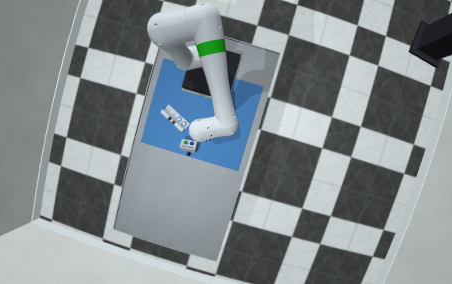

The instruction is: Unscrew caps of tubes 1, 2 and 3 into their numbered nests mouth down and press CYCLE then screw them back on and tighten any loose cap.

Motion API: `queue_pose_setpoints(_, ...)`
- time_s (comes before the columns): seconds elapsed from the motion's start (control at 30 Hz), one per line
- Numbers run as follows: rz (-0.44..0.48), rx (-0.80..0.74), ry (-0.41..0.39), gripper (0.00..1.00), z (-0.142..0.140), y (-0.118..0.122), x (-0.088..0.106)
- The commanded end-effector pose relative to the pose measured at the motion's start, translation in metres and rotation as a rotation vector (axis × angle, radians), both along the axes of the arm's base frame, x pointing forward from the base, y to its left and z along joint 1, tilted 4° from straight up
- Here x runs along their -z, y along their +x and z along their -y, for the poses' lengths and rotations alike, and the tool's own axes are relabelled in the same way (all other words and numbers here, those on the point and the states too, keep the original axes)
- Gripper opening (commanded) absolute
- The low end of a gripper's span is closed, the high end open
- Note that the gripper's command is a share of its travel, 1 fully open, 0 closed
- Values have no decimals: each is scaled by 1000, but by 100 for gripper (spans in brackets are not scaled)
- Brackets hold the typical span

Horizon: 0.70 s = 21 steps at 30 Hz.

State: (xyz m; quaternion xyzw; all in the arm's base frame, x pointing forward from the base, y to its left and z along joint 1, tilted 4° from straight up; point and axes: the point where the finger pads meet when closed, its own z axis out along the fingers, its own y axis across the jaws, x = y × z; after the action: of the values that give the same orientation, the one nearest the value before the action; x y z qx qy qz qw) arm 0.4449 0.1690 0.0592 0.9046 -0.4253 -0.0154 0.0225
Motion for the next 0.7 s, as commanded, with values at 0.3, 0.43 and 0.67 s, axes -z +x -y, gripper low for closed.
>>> queue_pose_setpoints(0.3,-18,-220,28,35,0,0,0)
queue_pose_setpoints(0.43,-18,-220,28,35,0,0,0)
queue_pose_setpoints(0.67,-17,-137,23,35,0,0,0)
